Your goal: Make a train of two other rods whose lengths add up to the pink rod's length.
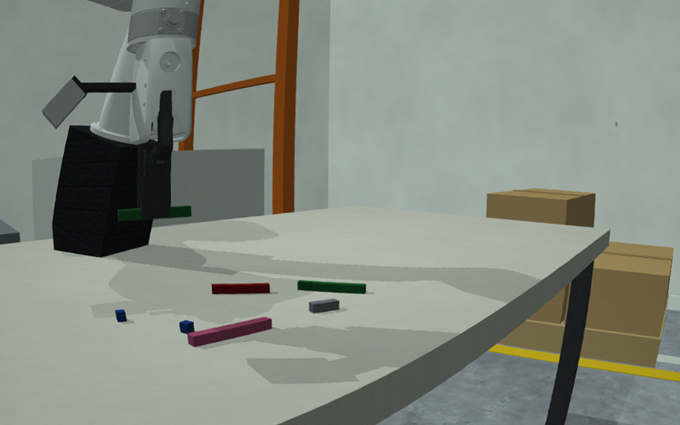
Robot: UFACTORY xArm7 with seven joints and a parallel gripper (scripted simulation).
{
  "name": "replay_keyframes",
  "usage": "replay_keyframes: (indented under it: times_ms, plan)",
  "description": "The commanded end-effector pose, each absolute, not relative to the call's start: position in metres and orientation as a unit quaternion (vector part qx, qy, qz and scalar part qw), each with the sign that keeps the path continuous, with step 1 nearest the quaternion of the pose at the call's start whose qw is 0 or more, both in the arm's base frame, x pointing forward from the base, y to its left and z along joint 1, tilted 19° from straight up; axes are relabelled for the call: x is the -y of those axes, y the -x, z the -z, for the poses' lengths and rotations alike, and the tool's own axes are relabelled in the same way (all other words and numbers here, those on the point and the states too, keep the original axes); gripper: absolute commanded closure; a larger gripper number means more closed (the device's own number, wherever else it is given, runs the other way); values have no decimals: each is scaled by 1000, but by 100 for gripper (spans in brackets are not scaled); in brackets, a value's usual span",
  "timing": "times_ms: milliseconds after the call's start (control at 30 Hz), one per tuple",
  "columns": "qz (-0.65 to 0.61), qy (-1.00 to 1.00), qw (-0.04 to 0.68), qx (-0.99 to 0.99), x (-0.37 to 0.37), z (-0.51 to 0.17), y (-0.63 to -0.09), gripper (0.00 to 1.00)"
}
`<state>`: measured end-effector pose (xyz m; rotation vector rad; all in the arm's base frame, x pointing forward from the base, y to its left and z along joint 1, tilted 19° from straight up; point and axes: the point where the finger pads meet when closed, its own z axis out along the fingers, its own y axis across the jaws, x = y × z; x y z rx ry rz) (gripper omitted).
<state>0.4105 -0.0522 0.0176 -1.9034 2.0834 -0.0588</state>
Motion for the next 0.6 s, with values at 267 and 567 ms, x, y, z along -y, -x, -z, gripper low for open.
replay_keyframes:
  times_ms: [267, 567]
  plan:
    - [22, 666, 159, -729, 50, -3, -416, 96]
    - [22, 666, 159, -729, 44, 25, -424, 96]
